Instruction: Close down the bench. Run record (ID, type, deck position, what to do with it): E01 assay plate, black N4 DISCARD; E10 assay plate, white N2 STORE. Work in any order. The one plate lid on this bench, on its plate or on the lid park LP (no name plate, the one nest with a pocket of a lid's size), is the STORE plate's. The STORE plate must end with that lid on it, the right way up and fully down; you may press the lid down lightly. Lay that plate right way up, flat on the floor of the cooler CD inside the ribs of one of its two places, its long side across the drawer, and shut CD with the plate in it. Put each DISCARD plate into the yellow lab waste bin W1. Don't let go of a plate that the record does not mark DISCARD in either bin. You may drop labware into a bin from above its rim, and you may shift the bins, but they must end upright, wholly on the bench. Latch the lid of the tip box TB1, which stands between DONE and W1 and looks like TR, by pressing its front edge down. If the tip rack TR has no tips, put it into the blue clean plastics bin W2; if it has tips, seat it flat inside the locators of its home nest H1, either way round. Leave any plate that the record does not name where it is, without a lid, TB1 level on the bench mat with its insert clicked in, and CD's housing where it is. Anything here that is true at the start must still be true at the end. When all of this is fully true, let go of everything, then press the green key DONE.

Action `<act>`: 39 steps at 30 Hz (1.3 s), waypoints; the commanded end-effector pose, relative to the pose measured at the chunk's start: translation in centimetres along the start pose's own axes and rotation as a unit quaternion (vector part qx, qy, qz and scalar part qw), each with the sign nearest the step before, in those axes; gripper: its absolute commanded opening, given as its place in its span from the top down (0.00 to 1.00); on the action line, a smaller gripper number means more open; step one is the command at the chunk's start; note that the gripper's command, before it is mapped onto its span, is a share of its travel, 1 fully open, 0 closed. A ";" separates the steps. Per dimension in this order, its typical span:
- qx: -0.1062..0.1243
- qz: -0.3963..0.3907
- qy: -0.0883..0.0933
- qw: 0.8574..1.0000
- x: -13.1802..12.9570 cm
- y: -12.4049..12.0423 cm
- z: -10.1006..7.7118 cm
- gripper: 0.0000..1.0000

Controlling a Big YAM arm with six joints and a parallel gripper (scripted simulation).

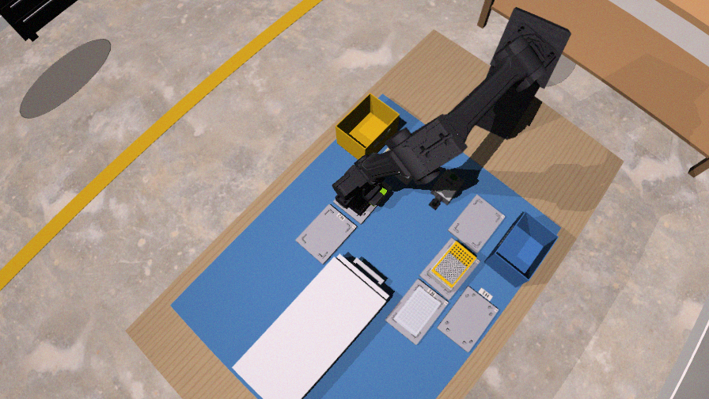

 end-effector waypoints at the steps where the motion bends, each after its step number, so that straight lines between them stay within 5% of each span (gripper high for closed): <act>1: -0.009 0.001 -0.003 1.000 -0.1 0.5 0.5 0.00; 39: -0.017 -0.003 -0.008 1.000 -0.6 1.2 -0.2 0.00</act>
Point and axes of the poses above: the point where the finger pads meet when closed, its own z axis out along the fingers, its own x axis across the jaws, y = z × x, the point moved 7 cm from there along -z, back along the fingers, and after that the axes turned 6 degrees about -z, right-handed, at the moved point
